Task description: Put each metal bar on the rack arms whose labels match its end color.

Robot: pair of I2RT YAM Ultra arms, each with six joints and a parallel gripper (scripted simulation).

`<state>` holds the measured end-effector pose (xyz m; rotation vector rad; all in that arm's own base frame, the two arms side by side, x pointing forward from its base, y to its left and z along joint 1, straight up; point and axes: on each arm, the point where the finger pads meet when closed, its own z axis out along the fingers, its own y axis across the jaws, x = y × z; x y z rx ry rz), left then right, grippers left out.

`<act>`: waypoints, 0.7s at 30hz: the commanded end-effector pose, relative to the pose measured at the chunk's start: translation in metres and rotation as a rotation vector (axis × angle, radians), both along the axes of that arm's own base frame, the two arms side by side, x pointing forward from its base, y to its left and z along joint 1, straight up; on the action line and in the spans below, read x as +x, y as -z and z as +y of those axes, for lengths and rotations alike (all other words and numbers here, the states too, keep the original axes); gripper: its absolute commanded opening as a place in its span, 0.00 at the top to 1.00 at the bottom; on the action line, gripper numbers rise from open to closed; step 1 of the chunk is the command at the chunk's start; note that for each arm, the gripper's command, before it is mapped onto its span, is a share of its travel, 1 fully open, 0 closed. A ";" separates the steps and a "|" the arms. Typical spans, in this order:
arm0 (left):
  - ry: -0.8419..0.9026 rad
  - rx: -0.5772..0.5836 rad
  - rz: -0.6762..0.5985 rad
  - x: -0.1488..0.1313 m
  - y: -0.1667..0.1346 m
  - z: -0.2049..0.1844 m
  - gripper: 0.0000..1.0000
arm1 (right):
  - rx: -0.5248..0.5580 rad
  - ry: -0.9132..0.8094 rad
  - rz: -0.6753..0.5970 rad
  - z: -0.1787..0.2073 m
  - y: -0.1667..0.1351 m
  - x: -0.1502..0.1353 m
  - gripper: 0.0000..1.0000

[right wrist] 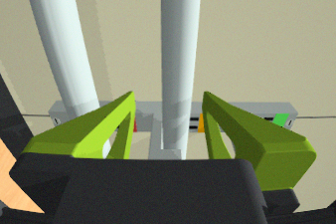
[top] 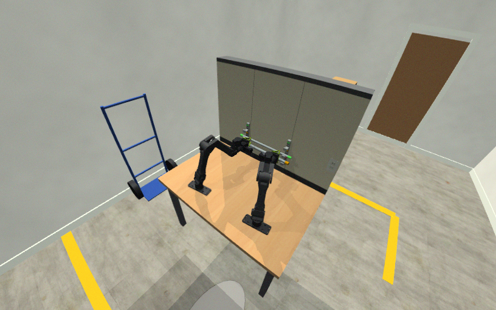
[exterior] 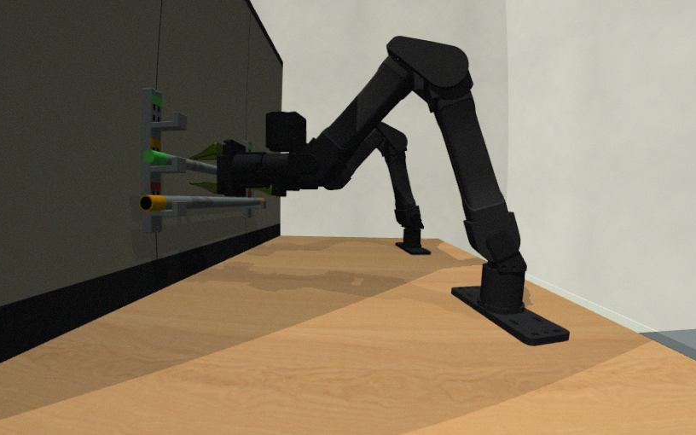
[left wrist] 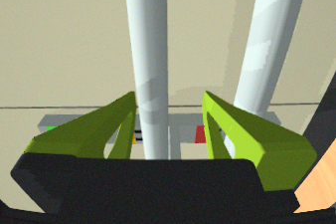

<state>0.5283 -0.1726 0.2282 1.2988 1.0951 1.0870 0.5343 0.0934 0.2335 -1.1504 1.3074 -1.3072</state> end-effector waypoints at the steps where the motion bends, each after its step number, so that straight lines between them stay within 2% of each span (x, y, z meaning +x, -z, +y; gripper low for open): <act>1: -0.003 -0.009 -0.014 0.006 -0.011 0.002 0.54 | 0.004 0.003 -0.005 -0.001 -0.005 0.007 0.52; 6: -0.003 -0.009 -0.014 0.006 -0.011 0.002 0.58 | 0.004 0.003 -0.005 -0.001 -0.005 0.007 0.57; 21: -0.003 -0.009 -0.015 0.006 -0.011 0.002 0.79 | 0.004 0.003 -0.005 -0.001 -0.005 0.007 0.78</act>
